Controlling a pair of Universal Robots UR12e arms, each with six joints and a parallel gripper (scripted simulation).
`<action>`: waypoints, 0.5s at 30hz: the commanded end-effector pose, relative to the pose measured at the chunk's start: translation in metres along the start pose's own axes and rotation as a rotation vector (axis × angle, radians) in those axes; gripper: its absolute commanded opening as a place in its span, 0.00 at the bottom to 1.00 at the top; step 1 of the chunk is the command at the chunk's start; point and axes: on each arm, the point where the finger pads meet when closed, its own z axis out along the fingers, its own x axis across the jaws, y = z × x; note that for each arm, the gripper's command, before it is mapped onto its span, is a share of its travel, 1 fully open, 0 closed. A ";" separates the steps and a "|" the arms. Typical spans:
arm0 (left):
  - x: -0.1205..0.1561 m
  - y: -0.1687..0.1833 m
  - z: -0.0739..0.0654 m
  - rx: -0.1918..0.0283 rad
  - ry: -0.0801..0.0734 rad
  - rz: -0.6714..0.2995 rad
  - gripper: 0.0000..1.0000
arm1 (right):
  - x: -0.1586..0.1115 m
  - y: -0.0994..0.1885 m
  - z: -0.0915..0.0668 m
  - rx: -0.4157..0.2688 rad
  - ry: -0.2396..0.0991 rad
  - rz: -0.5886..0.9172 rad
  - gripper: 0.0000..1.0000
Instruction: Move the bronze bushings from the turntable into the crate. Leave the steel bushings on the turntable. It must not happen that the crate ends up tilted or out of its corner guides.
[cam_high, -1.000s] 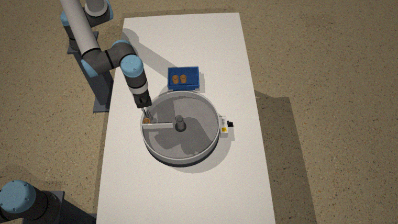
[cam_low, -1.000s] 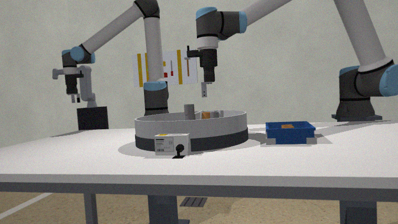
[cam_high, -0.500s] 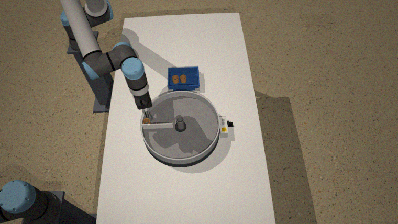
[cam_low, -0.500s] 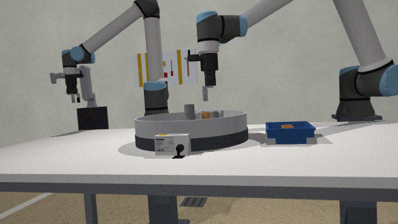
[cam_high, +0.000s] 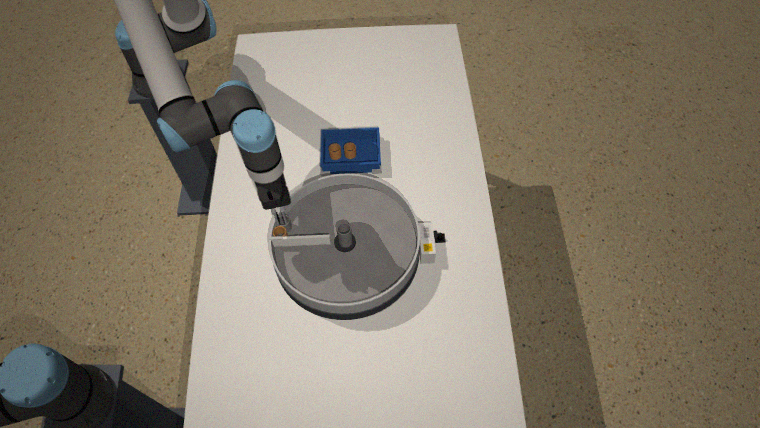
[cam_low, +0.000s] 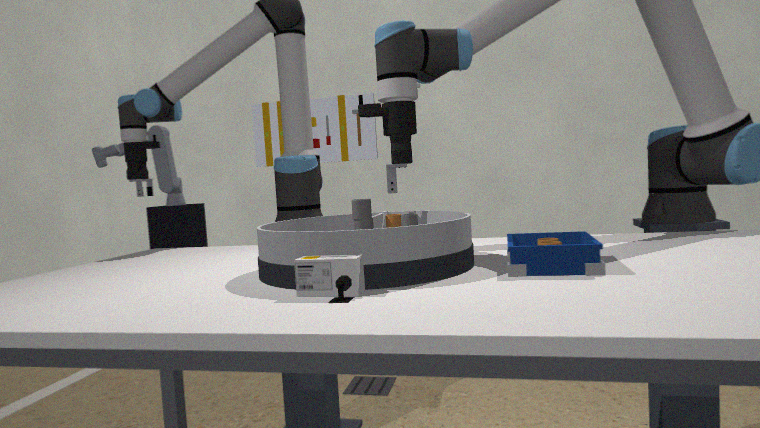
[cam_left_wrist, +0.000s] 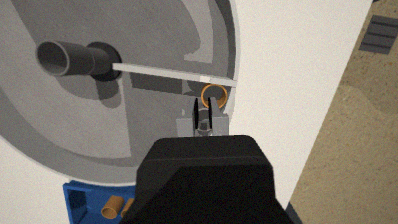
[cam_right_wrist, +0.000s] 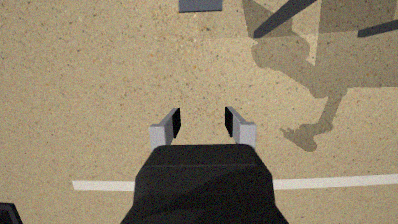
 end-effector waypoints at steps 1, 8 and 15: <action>-0.002 -0.002 -0.003 0.005 0.000 -0.001 0.36 | 0.001 0.000 0.000 0.001 0.000 -0.001 1.00; -0.002 -0.002 -0.003 0.005 0.000 -0.001 0.36 | 0.001 0.000 0.000 0.001 0.000 -0.001 1.00; -0.002 -0.001 0.001 0.004 0.000 -0.001 0.36 | 0.001 0.000 0.000 0.001 0.000 -0.001 1.00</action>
